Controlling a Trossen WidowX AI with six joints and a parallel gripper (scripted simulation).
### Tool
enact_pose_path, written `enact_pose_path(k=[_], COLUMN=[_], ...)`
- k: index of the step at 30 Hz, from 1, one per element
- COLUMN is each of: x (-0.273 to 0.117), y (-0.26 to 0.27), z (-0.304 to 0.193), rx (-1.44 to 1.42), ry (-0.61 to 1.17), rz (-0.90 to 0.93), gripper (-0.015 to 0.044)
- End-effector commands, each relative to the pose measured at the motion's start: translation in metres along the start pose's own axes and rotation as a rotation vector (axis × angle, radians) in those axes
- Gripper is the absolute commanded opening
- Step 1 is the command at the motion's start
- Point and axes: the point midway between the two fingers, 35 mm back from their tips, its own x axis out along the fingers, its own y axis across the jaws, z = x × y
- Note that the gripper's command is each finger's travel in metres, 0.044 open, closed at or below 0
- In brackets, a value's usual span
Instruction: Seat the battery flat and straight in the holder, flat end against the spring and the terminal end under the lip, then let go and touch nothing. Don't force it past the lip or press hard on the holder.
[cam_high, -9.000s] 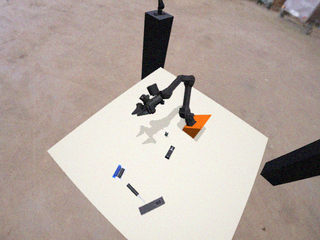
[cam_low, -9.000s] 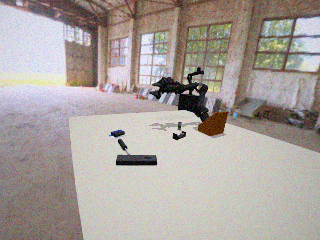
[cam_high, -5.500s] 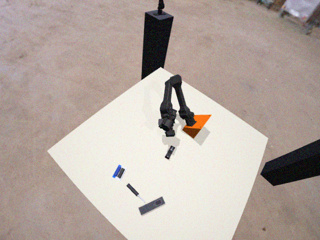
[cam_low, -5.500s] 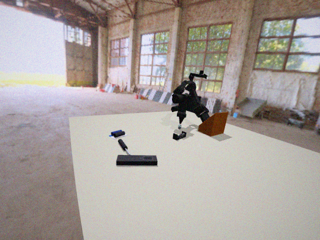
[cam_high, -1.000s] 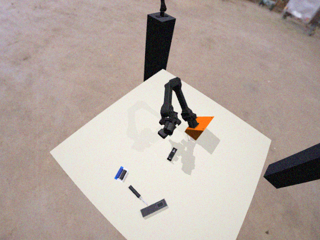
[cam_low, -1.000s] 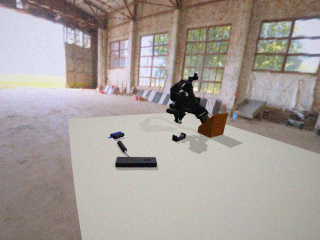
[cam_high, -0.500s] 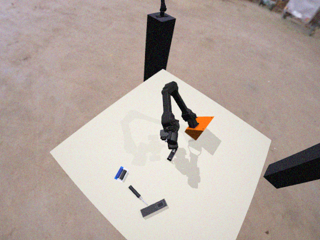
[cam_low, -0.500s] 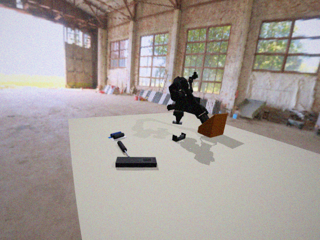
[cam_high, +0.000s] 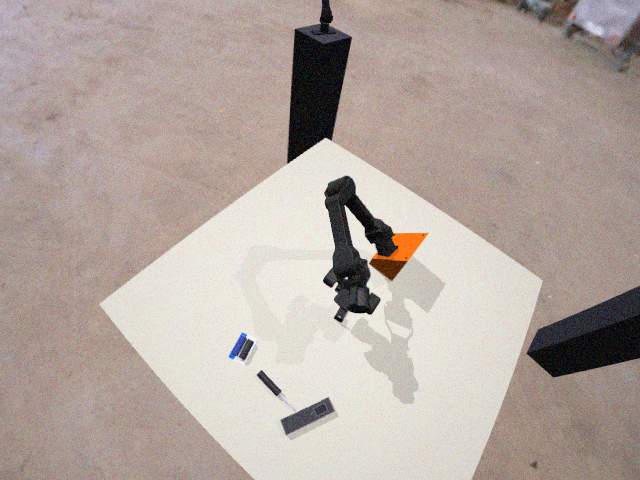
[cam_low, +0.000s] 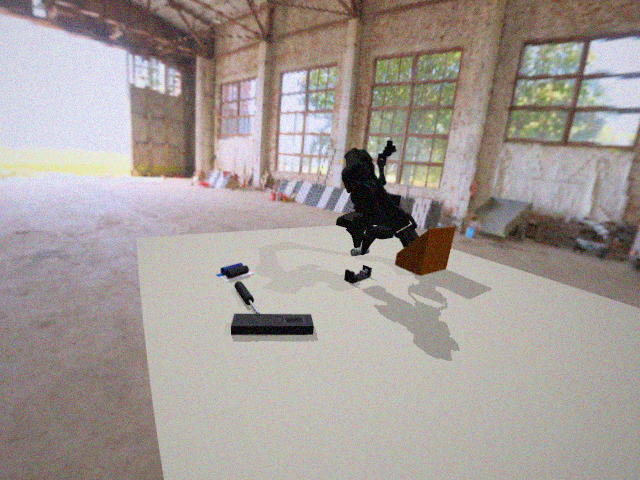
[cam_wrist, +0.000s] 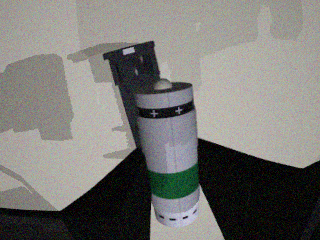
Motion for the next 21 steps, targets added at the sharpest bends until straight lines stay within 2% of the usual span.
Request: enact_pose_path(k=[1,8,21], x=[-0.001,0.0,0.024], y=[0.011,0.01,0.013], z=[0.006,0.006,0.011], rx=[-0.12,-0.115,-0.115], ry=[-0.004,-0.013,-0.154], rz=[0.002,0.0,0.026], gripper=[0.0075,0.0075,0.0075])
